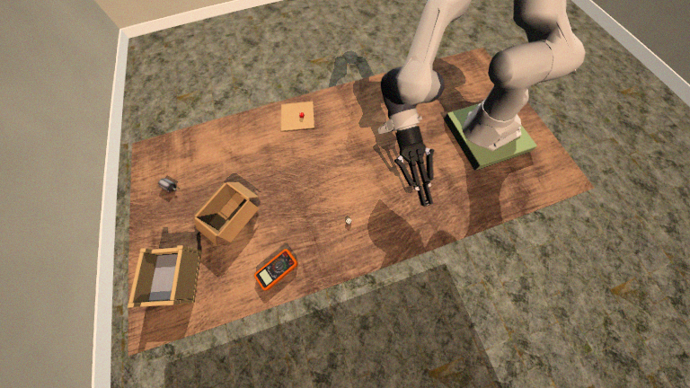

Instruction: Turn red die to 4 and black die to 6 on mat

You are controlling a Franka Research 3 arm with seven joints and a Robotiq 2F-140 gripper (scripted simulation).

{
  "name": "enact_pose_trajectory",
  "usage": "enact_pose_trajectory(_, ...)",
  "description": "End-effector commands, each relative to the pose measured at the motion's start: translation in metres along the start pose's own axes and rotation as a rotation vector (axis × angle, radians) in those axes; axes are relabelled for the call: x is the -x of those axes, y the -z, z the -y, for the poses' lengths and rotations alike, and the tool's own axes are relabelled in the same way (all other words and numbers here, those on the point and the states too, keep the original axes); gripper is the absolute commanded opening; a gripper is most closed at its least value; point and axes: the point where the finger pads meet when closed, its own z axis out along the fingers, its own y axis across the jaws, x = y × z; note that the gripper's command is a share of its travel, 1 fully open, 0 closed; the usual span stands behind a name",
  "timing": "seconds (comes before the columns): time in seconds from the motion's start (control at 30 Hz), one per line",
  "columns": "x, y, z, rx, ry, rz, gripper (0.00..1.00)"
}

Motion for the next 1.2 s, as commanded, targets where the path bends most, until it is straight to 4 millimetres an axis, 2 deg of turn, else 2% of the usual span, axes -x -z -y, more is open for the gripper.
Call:
enact_pose_trajectory(0.0,-0.005,-0.001,0.002,-0.005,0.031,-0.006,0.16)
enact_pose_trajectory(0.5,-0.053,-0.026,0.004,-0.005,0.031,-0.006,0.16)
enact_pose_trajectory(0.77,-0.064,-0.032,0.005,-0.005,0.031,-0.006,0.16)
enact_pose_trajectory(1.17,-0.065,-0.032,0.005,-0.005,0.031,-0.006,0.16)
